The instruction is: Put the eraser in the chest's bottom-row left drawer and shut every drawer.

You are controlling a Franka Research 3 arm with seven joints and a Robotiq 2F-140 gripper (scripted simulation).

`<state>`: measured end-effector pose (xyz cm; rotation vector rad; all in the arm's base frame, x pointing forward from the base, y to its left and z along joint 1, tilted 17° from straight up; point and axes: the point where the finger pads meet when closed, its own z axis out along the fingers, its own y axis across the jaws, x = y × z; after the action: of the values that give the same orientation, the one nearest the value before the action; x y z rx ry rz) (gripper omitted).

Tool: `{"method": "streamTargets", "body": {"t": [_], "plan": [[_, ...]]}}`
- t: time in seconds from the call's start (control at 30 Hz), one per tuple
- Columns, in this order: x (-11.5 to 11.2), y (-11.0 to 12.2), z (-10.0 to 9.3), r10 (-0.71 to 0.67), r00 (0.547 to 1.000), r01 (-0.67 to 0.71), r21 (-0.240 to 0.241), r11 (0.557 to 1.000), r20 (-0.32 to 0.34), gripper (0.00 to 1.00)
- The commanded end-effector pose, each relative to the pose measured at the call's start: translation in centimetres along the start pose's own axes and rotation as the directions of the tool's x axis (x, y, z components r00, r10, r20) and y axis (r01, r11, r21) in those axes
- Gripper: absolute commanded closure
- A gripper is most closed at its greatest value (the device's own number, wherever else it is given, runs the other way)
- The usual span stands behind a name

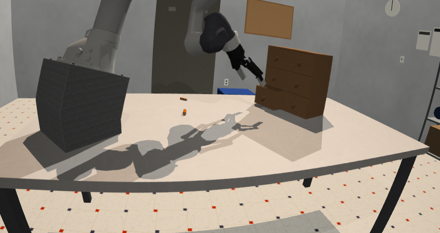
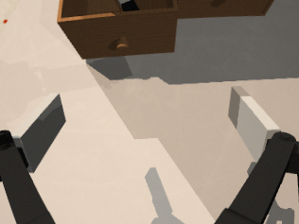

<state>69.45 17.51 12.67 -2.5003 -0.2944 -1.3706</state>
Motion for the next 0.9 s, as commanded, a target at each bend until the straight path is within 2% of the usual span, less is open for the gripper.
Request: {"method": "streamTargets", "body": {"t": [0.0, 0.23, 0.6, 0.73, 0.87], "plan": [[0.5, -0.2, -1.1, -0.029, 0.999, 0.030, 0.004, 1.000, -0.036, 0.00], [-0.7, -0.2, -2.3, -0.029, 0.999, 0.030, 0.004, 1.000, -0.036, 0.00], [-0.8, -0.1, -2.5, -0.030, 0.999, 0.030, -0.001, 1.000, -0.033, 0.00], [-0.4, 1.1, -2.0, -0.032, 0.999, 0.032, -0.040, 0.999, -0.003, 0.00], [0.4, 3.4, -1.3, -0.033, 0.997, 0.042, -0.116, 0.992, 0.075, 0.00]]}}
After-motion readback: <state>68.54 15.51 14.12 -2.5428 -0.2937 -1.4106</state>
